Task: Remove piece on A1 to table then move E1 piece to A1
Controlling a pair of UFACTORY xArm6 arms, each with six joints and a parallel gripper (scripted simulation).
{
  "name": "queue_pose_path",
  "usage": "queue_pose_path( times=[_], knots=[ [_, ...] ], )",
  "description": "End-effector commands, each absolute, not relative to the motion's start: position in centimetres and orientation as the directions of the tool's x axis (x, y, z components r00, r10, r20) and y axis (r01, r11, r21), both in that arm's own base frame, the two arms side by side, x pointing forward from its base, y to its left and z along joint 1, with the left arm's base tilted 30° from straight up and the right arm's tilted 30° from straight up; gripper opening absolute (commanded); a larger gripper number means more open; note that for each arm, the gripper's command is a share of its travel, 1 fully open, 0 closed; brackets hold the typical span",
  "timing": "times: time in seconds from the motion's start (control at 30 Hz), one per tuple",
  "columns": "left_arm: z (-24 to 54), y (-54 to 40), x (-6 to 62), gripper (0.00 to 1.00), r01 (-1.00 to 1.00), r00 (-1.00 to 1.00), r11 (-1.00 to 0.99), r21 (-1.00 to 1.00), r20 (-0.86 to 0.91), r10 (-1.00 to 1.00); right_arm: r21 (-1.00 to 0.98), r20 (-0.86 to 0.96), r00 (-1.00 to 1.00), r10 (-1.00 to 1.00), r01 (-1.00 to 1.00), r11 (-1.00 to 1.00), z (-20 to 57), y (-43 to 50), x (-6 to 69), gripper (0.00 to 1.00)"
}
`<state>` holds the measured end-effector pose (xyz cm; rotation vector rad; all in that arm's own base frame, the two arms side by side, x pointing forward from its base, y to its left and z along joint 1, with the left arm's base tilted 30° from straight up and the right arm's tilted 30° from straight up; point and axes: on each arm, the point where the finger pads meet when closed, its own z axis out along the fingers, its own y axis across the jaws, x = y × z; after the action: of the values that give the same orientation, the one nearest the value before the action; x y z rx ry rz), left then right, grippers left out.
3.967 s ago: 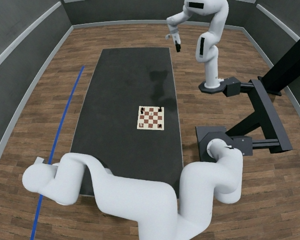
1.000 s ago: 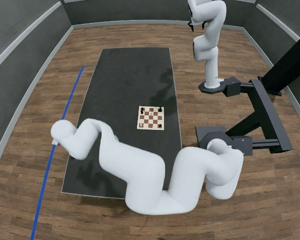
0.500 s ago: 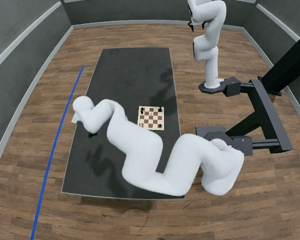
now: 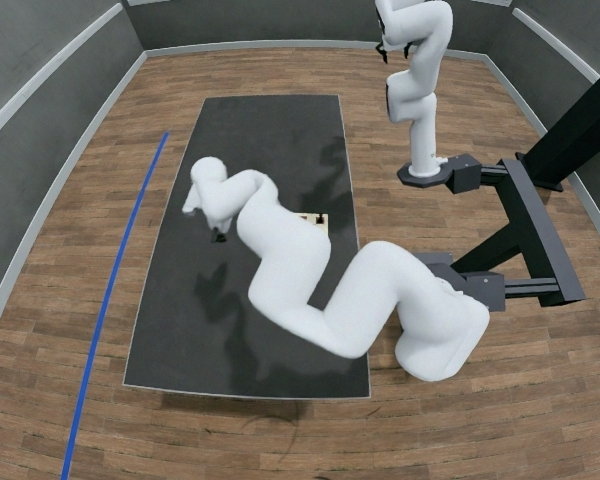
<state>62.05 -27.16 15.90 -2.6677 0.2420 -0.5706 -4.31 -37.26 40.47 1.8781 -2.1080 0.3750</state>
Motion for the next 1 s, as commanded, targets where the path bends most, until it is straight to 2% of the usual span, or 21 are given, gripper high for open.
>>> queue_pose_path(
  times=[0.0, 0.67, 0.97],
  knots=[
    [13.4, -29.6, 59.9, 1.00, -0.070, 0.904, -0.902, -0.427, 0.354, -0.238, 0.000, 0.388, -0.106, -0.916, -0.993, 0.115, 40.6, -37.3, -4.3, 1.00],
    [3.4, -36.4, 49.9, 1.00, -0.025, 0.904, -0.873, -0.488, 0.362, -0.228, 0.000, 0.388, -0.106, -0.916, -0.993, 0.115, 40.6, -37.3, -4.3, 1.00],
    [-2.1, -38.7, 42.9, 1.00, 0.007, 0.886, -0.850, -0.527, 0.397, -0.239, 0.000, 0.388, -0.106, -0.916, -0.993, 0.115, 40.6, -37.3, -4.3, 1.00]
  ],
)
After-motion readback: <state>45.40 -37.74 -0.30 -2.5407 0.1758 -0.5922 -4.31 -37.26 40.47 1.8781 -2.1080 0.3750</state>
